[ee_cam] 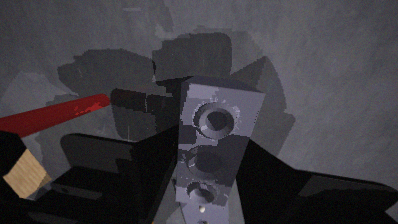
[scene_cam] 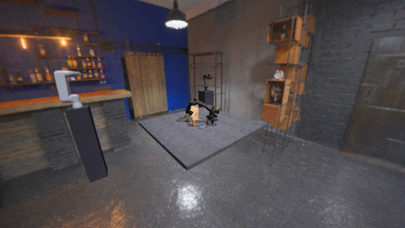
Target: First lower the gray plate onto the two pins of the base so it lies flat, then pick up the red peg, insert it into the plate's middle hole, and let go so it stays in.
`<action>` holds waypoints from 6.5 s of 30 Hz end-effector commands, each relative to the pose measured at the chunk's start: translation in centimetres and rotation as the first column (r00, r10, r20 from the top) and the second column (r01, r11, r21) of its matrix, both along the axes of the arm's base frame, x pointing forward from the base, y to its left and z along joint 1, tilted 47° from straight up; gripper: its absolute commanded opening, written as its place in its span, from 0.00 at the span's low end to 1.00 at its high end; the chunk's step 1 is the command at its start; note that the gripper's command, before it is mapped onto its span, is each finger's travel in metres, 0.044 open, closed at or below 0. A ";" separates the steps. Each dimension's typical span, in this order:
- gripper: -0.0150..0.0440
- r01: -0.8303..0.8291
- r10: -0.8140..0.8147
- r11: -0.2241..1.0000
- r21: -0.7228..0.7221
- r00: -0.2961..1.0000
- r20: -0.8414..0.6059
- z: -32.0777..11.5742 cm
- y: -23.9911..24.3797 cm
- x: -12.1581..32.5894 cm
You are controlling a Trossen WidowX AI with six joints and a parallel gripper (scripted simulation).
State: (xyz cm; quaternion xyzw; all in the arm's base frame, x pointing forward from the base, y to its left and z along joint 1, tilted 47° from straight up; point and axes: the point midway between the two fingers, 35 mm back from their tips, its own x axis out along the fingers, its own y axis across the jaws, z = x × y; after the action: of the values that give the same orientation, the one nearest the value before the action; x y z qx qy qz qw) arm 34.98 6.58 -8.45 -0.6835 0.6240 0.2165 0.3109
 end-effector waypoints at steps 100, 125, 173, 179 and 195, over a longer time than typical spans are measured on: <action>0.25 -0.154 0.149 0.988 -0.016 0.976 -0.157 13.7 -4.4 -0.1; 0.25 -0.168 0.161 0.986 -0.024 0.971 -0.175 14.2 -6.1 -0.5; 0.57 -0.164 0.158 0.986 -0.019 0.973 -0.170 11.9 -8.8 0.1; 0.83 -0.164 0.158 0.986 -0.019 0.973 -0.170 11.9 -8.8 0.1; 1.00 -0.168 0.162 0.986 -0.021 0.971 -0.176 19.5 -0.4 -1.3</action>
State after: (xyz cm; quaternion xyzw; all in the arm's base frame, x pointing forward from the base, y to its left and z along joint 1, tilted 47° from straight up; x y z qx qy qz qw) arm 34.56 2.95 7.88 -0.7153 0.5957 0.2908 0.2212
